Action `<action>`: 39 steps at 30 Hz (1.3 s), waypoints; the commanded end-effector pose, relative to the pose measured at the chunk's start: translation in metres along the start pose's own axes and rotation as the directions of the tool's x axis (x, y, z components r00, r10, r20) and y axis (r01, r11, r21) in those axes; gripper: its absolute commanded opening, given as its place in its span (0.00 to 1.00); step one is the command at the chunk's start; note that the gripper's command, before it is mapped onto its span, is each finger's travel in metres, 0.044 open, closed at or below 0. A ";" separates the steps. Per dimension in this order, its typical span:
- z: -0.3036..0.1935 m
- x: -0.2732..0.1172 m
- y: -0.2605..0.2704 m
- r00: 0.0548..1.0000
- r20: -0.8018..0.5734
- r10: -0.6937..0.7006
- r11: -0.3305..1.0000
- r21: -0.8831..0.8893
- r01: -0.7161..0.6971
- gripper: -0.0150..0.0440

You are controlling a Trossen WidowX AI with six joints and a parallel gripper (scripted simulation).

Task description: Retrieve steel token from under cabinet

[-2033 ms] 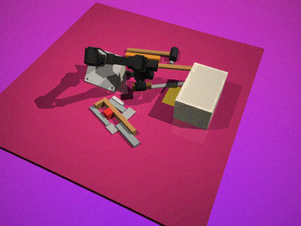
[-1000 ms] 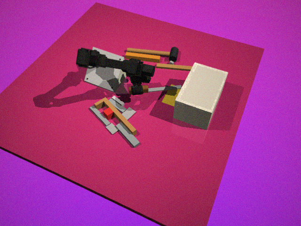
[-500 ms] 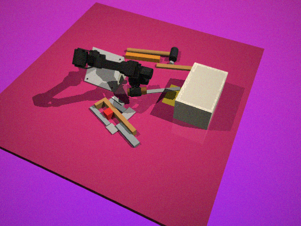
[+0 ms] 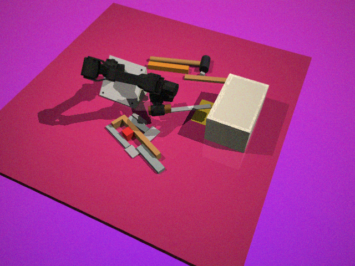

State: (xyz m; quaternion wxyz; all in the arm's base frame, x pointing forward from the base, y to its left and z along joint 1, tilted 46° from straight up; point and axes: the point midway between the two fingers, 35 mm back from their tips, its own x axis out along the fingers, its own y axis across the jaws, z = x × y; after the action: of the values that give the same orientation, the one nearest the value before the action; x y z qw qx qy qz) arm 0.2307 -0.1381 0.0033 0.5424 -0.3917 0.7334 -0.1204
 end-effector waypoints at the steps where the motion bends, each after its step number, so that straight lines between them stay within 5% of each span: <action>1: -0.004 -0.001 -0.006 1.000 0.002 -0.006 1.000 0.006 0.006 0.25; 39: -0.034 -0.001 -0.039 1.000 0.001 -0.007 1.000 0.006 0.007 0.25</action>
State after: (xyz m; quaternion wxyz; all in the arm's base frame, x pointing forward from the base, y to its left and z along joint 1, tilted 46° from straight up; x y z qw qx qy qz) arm 0.2185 -0.1677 0.0348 0.5425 -0.3913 0.7336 -0.1200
